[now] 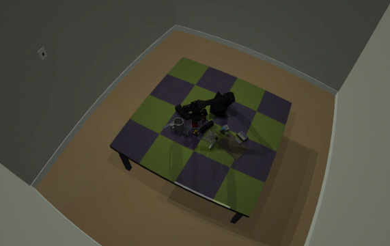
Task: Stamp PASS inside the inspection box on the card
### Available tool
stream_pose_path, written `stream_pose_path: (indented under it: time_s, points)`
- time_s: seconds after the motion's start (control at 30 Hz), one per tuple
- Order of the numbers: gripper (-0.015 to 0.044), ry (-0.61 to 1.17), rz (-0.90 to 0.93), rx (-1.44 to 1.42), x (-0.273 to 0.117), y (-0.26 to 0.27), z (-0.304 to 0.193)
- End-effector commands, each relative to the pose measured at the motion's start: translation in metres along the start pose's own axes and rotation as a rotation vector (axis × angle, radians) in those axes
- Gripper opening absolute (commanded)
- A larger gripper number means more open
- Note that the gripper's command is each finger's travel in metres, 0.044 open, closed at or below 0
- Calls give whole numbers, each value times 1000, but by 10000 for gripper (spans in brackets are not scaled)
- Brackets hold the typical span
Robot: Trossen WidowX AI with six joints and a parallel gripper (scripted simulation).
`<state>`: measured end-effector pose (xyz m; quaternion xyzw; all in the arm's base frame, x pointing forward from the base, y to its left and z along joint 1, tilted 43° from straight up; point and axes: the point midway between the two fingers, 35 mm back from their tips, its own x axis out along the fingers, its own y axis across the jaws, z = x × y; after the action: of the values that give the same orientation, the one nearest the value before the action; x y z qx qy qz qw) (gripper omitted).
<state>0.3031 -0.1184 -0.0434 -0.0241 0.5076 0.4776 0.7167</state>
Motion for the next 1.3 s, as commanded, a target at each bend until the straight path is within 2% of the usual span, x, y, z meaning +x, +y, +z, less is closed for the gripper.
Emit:
stream_pose_path:
  time_s: [0.0, 1.27]
  points:
    - [0, -5, 6, 8, 4, 2, 0]
    - [0, -8, 10, 1, 29, 3, 0]
